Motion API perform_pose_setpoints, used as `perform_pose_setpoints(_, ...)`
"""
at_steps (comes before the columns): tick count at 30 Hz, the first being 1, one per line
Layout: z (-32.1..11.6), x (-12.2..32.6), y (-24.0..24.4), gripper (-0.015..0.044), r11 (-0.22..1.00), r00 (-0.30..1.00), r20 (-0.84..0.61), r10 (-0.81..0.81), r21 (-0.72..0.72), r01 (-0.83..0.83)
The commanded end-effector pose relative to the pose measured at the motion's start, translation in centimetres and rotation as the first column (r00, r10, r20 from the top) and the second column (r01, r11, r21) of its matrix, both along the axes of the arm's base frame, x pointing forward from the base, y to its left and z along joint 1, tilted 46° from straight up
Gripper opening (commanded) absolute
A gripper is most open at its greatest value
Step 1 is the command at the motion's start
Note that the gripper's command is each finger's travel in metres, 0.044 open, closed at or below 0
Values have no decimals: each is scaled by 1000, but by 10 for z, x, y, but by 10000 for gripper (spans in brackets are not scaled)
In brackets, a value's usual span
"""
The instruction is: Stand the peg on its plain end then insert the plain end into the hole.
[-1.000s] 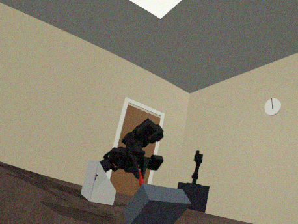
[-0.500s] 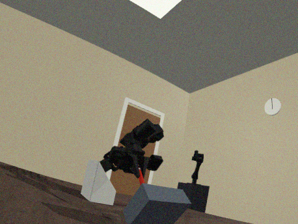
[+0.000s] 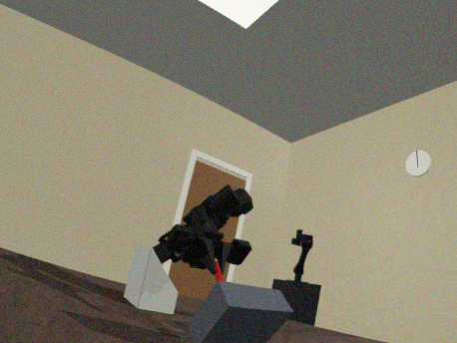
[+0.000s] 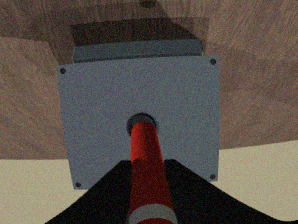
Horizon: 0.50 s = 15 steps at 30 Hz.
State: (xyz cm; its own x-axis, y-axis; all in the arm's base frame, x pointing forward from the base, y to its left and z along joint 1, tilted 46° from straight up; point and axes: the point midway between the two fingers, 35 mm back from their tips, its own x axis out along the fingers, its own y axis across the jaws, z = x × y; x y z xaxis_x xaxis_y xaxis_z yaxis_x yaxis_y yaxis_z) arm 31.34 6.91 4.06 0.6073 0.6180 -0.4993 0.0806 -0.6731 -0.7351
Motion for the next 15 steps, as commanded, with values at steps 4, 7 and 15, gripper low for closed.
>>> perform_pose_setpoints(4, -3, 6, 1, 0, 1000, 1000, 18, -12, -4, 12)
perform_pose_setpoints(7, -4, 8, 2, 0, 1000, 1000, 27, -14, -6, 14)
perform_pose_setpoints(15, -6, 14, 5, 0, 1000, 998, 53, -21, -10, 21)
